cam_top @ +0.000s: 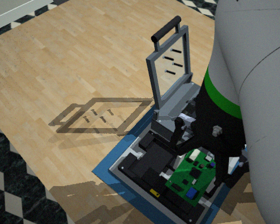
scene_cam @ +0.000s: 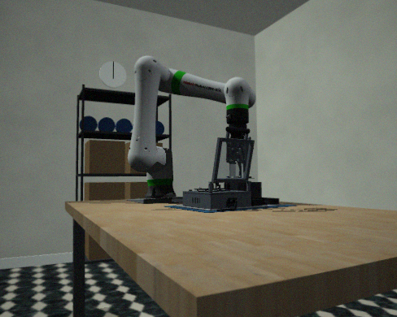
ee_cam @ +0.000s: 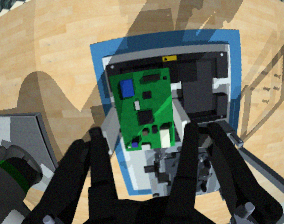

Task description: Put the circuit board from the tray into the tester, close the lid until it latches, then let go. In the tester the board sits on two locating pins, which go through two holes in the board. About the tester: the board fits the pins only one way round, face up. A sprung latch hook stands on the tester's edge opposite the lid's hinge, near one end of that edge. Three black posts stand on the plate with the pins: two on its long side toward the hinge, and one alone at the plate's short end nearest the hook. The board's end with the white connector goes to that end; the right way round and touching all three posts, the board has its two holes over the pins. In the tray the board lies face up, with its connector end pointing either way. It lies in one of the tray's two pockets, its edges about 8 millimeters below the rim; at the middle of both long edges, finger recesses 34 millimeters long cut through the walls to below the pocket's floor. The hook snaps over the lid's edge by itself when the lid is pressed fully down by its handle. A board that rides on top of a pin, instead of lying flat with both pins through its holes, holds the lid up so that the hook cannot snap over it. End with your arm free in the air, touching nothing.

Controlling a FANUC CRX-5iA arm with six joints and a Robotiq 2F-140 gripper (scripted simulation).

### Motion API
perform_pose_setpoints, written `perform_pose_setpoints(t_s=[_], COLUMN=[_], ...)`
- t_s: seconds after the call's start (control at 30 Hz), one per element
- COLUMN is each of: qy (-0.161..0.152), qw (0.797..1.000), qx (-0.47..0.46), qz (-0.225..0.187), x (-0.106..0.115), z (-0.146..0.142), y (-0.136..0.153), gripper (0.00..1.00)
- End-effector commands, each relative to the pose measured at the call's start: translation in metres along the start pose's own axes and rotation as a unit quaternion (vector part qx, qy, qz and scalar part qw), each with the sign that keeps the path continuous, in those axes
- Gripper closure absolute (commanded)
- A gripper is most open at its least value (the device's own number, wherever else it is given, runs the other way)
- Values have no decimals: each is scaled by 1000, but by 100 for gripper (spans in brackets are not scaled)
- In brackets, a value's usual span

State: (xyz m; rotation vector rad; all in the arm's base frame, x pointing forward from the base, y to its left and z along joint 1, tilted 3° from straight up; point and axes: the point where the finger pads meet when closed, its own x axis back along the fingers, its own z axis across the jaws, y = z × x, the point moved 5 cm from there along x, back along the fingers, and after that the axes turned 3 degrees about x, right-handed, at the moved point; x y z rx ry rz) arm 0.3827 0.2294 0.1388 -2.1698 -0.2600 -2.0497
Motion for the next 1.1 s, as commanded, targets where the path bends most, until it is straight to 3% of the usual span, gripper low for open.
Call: perform_pose_setpoints(t_s=[0.0,1.07], qy=[0,0], qw=[1000,1000], qx=[0,0], qz=[0,0], x=[6,12], z=[0,0], y=[0,0], gripper=[54,54])
